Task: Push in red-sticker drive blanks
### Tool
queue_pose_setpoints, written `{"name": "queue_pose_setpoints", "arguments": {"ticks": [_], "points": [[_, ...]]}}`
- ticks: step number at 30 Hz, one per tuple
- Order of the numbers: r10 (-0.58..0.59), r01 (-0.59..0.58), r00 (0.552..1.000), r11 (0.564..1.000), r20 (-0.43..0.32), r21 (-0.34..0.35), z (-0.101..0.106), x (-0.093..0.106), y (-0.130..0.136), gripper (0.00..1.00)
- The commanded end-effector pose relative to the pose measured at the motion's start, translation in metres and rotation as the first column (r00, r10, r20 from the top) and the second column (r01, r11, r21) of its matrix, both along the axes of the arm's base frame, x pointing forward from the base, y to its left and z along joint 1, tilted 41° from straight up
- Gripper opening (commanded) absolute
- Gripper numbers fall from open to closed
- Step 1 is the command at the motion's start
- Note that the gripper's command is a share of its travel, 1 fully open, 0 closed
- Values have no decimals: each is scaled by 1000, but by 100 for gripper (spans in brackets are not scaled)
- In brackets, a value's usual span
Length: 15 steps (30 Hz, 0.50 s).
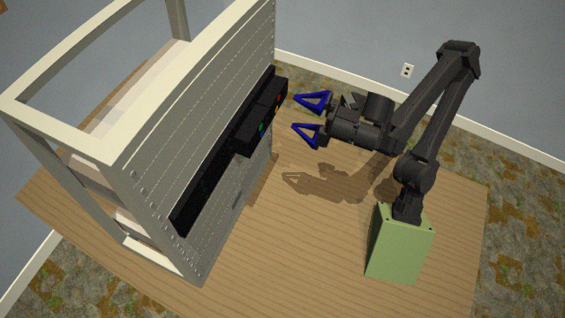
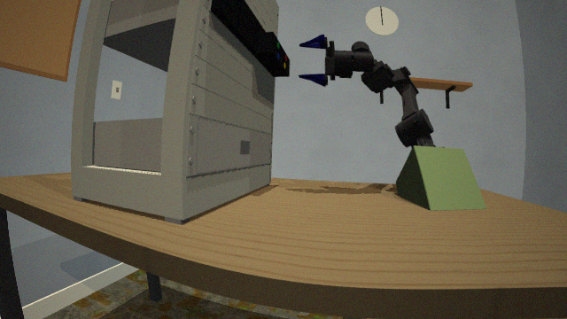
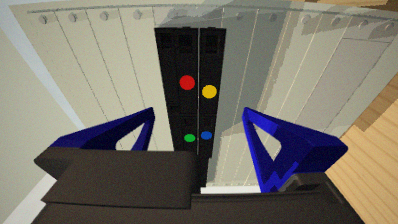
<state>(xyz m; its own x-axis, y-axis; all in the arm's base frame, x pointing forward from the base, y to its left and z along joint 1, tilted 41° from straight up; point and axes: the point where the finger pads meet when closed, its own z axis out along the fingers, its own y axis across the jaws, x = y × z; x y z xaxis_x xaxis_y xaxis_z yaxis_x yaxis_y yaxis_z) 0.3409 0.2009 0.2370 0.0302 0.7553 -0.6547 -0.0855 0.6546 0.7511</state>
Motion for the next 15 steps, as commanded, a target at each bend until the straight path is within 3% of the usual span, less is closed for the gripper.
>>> {"name": "queue_pose_setpoints", "arguments": {"ticks": [1,8,9,15], "points": [[-4,4,1000,1000,7,26,9,5,2,100],[-4,4,1000,1000,7,26,9,5,2,100],[-4,4,1000,1000,7,26,9,5,2,0],[-4,4,1000,1000,7,26,9,5,2,0]]}}
